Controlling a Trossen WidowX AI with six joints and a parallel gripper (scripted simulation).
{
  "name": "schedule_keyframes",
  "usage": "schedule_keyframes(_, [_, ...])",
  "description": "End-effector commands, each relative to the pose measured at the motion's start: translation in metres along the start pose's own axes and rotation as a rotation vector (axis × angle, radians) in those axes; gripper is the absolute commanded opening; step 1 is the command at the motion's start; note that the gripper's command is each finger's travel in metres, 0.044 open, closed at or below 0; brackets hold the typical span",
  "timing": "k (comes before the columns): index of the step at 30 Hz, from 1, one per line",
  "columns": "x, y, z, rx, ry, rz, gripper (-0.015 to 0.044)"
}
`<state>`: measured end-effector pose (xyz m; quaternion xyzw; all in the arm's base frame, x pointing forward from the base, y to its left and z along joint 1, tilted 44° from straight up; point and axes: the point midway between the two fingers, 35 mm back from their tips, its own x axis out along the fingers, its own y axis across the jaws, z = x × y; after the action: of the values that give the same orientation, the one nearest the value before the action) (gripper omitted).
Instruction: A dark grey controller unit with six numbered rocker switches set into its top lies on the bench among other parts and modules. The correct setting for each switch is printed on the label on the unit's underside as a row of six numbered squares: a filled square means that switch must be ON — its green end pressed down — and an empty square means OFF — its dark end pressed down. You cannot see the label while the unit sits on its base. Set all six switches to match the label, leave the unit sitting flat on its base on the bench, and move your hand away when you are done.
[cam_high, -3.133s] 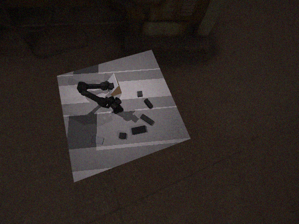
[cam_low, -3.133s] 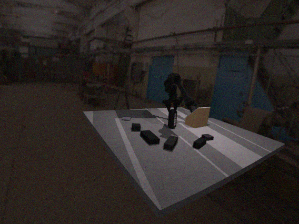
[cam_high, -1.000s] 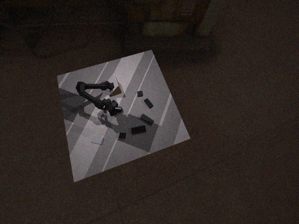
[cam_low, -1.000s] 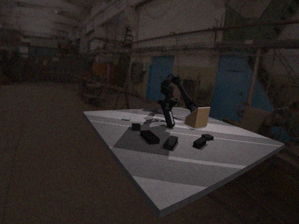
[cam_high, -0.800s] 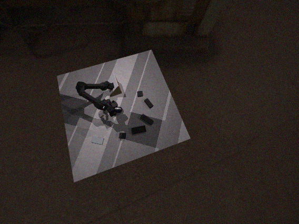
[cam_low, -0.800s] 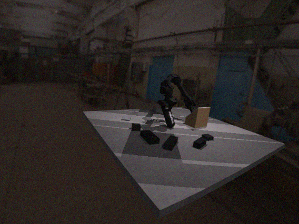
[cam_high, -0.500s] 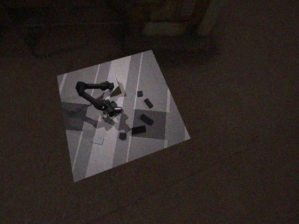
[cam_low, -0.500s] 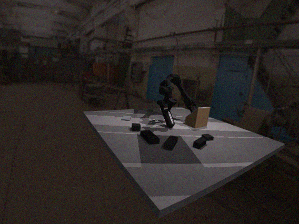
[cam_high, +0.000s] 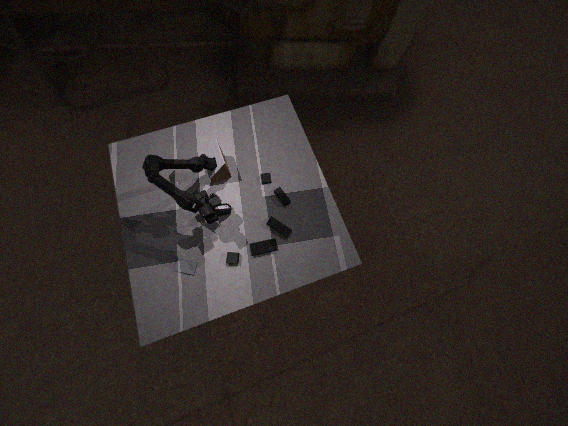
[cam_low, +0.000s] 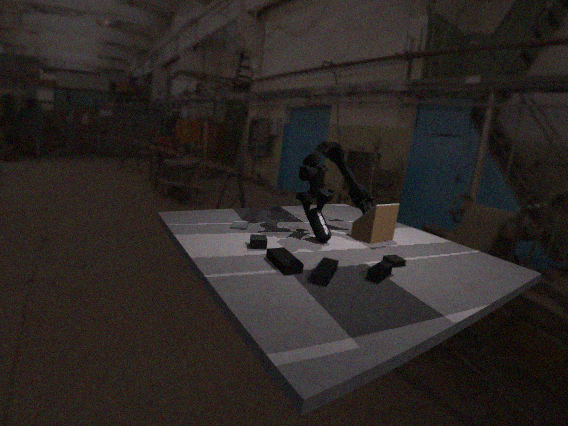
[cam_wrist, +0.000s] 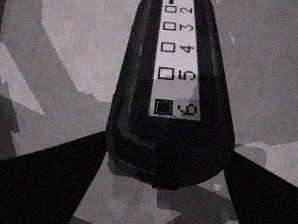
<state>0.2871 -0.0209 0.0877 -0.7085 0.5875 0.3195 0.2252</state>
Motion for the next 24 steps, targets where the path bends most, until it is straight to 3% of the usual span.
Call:
schedule_keyframes(1, [0.005,0.003,-0.001,-0.006,-0.008,0.01,0.0338])
schedule_keyframes(24, [0.017,0.003,-0.015,-0.006,-0.006,0.01,0.0338])
